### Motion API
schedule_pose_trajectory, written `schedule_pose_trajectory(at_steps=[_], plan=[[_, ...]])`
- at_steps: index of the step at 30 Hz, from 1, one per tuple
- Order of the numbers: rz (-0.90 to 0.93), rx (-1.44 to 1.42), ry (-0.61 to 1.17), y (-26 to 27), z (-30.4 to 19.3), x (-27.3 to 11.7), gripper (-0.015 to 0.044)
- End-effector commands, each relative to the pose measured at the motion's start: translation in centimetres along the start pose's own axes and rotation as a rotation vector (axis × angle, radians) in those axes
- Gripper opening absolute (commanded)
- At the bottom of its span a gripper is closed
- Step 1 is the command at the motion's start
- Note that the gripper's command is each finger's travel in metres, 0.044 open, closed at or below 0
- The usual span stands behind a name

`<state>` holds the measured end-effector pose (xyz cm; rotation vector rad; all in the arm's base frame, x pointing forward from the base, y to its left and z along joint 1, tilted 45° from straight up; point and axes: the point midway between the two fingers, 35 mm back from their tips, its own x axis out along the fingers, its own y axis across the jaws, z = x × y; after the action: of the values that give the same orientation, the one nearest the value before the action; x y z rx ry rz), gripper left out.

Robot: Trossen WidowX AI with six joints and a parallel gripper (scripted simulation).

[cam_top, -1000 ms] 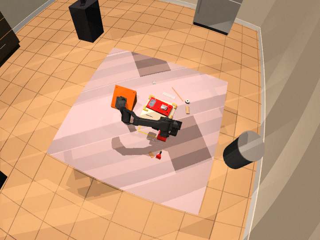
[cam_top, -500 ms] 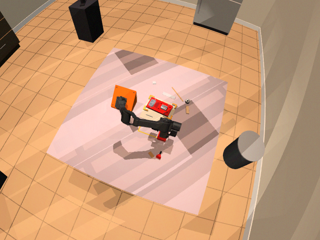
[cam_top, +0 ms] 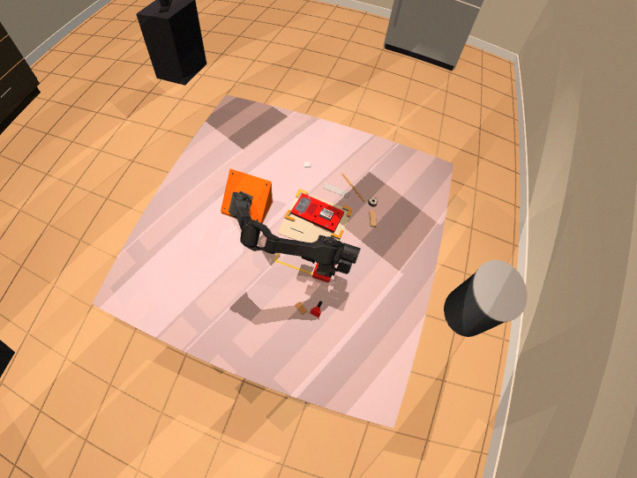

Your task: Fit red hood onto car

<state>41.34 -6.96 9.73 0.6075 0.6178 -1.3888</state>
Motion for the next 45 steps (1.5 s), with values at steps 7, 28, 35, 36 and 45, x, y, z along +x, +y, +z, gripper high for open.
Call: schedule_pose_trajectory(at_steps=[7,28,35,36,45], plan=[[-0.002,-0.006,-0.006,-0.1,0.1,0.5,0.044],[-0.002,-0.005,-0.006,-0.1,0.1,1.5,0.044],[-0.002,-0.005,-0.007,-0.1,0.1,1.9,0.044],[-0.002,-0.005,-0.007,-0.1,0.1,1.9,0.044],[-0.001,0.0,-0.002,-0.1,0.1,2.0,0.0335]])
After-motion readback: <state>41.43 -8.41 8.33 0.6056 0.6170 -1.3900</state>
